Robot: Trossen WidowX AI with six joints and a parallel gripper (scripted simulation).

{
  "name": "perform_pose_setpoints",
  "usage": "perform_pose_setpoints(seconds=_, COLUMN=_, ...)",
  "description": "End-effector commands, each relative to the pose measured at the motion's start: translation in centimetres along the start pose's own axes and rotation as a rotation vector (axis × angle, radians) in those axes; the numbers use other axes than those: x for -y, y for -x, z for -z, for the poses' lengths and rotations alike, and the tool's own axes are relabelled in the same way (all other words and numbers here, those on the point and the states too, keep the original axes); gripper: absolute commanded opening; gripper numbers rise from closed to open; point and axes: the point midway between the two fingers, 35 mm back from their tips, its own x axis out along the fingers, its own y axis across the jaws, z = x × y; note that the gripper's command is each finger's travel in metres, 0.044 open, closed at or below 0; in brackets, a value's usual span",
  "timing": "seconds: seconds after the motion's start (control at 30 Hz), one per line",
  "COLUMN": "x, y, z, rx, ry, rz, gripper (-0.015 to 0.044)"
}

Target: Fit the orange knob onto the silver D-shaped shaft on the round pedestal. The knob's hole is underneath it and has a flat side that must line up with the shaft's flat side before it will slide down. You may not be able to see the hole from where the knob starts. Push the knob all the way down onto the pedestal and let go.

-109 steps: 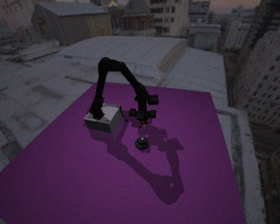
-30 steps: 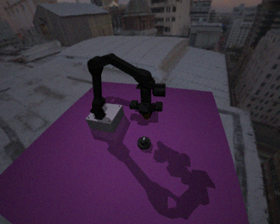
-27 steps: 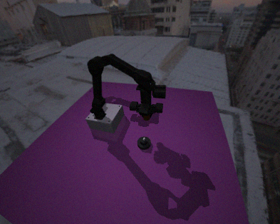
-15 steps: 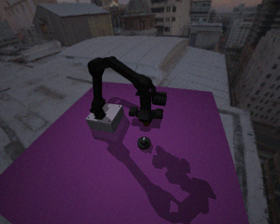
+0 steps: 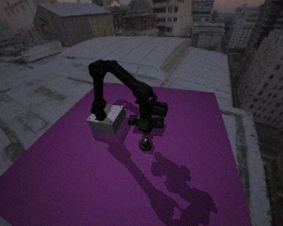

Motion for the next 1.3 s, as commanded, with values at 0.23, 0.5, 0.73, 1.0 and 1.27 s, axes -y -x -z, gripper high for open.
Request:
perform_pose_setpoints(seconds=0.23, x=0.4, y=-1.0, z=-2.8, rx=0.003, ry=0.004, rz=0.007, gripper=0.0)
perform_pose_setpoints(seconds=0.5, x=0.4, y=-1.0, z=-2.8, rx=0.003, ry=0.132, rz=0.007, gripper=0.0)
perform_pose_setpoints(seconds=0.73, x=0.4, y=-1.0, z=-3.1, rx=0.003, ry=0.315, rz=0.007, gripper=0.0)
perform_pose_setpoints(seconds=1.0, x=0.4, y=-1.0, z=-3.1, rx=0.002, ry=0.486, rz=0.008, gripper=0.0)
perform_pose_setpoints(seconds=1.27, x=0.4, y=-1.4, z=-2.8, rx=0.002, ry=0.491, rz=0.008, gripper=0.0)
